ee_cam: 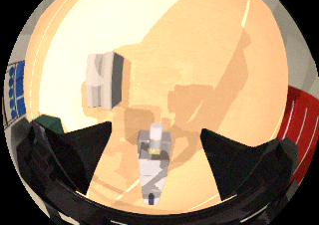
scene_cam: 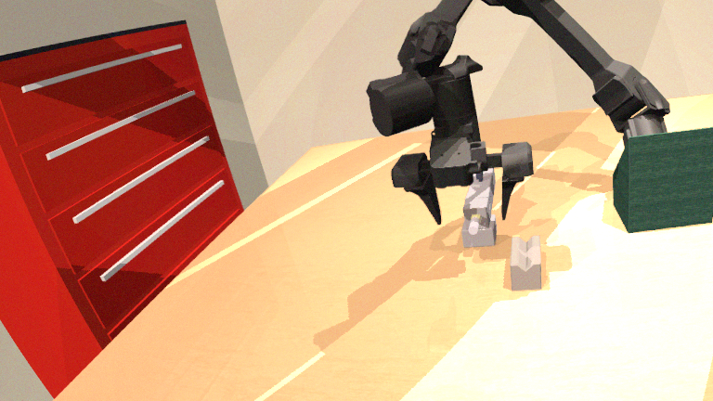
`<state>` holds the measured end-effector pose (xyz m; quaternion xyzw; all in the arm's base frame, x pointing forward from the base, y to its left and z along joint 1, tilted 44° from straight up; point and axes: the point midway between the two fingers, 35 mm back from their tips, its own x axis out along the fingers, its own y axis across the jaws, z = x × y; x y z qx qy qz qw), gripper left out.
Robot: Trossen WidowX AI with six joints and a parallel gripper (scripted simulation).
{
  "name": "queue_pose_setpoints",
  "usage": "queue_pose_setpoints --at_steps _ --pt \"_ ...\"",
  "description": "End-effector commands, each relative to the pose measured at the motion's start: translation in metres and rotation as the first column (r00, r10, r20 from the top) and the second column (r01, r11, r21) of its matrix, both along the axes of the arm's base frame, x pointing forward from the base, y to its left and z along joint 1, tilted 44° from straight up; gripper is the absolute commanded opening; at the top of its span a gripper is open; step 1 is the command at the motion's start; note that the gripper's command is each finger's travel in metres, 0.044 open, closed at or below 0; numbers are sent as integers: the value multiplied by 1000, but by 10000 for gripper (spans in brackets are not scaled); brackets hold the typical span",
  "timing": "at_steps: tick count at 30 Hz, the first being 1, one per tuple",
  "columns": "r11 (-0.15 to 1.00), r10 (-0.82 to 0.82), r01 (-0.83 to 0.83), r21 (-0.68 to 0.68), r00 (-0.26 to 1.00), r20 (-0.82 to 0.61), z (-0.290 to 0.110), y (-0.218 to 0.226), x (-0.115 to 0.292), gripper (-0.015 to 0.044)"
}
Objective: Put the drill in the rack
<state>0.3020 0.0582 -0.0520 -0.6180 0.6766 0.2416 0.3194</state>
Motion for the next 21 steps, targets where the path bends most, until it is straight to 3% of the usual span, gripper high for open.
queue_pose_setpoints --at_steps 1,21 --pt "1000 4 -4 4 1000 -4 -1 0 0 440" --pt "1000 4 -4 4 1000 -4 -18 -26 -1 440"
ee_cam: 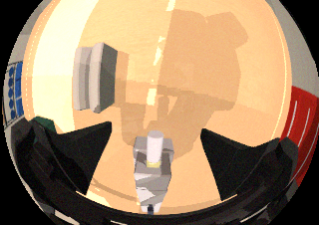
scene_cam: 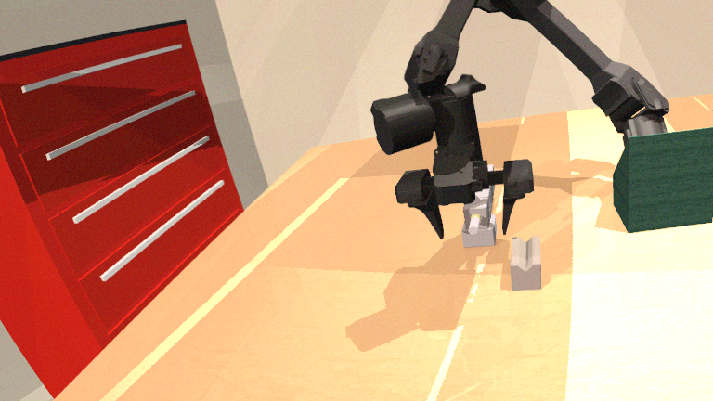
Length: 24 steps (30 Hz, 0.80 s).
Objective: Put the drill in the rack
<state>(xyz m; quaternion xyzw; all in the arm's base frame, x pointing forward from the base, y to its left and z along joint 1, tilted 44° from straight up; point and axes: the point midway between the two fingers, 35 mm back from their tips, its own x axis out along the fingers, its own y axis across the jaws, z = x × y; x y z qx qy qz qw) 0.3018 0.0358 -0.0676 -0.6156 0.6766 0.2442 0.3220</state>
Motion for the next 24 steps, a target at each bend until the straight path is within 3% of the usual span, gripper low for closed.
queue_pose_setpoints --at_steps 1,14,24 --pt "1000 7 -7 -5 1000 -3 -3 -5 -1 440" --pt "1000 7 -7 -8 1000 -4 -13 -22 -3 440" --pt "1000 -1 1 -3 1000 0 -11 -19 -2 177"
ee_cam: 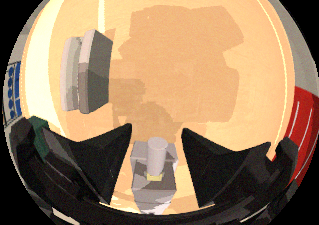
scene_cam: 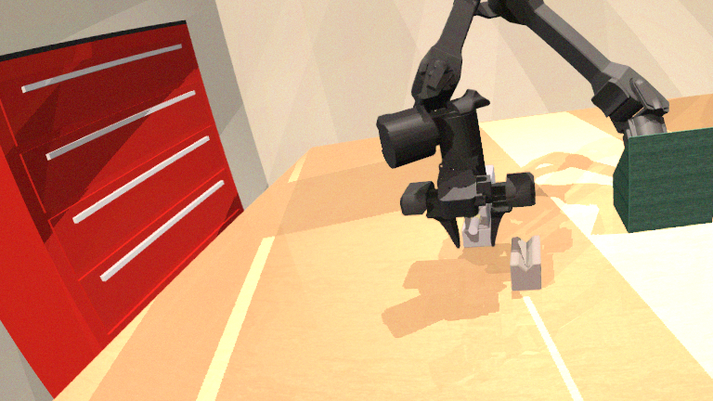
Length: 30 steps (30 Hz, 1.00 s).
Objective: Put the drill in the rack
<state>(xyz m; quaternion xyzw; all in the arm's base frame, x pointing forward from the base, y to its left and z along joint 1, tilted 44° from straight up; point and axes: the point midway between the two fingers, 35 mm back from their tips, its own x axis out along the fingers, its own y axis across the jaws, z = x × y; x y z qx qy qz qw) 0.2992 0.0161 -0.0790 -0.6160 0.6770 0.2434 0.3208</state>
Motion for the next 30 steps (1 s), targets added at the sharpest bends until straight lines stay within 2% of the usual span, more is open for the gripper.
queue_pose_setpoints --at_steps 1,5,12,30 --pt "1000 -1 1 0 1000 0 0 0 0 151" --pt "1000 -1 1 0 1000 0 0 0 0 46" --pt "1000 -1 1 0 1000 0 0 0 0 0" --pt "1000 7 -7 -3 1000 -2 -12 15 3 0"
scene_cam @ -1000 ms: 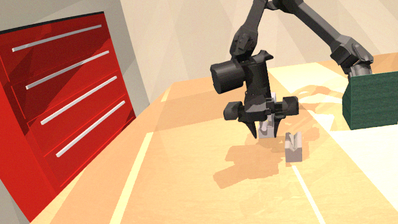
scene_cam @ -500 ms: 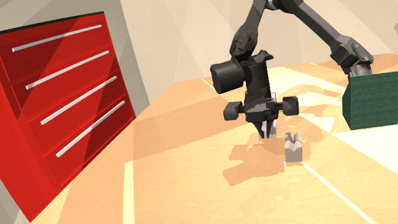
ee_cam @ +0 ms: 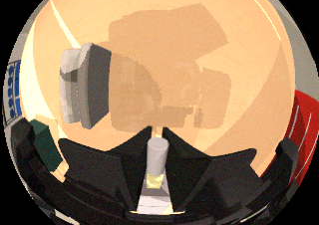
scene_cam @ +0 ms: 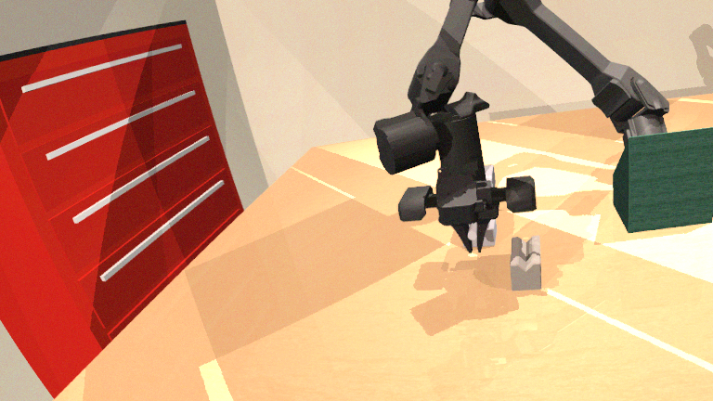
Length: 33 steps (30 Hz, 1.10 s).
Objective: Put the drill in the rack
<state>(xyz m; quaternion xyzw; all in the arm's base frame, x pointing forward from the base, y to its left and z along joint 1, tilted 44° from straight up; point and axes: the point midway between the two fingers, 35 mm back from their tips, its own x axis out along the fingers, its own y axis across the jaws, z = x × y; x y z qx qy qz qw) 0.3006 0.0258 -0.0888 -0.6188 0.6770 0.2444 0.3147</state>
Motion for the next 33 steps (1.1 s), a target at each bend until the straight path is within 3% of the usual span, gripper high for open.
queue_pose_setpoints --at_steps 1,18,33 --pt "1000 -1 1 5 1000 6 -3 7 2 0" --pt "1000 -1 1 7 1000 7 -18 26 6 0" --pt "1000 -1 1 5 1000 4 -16 17 3 394"
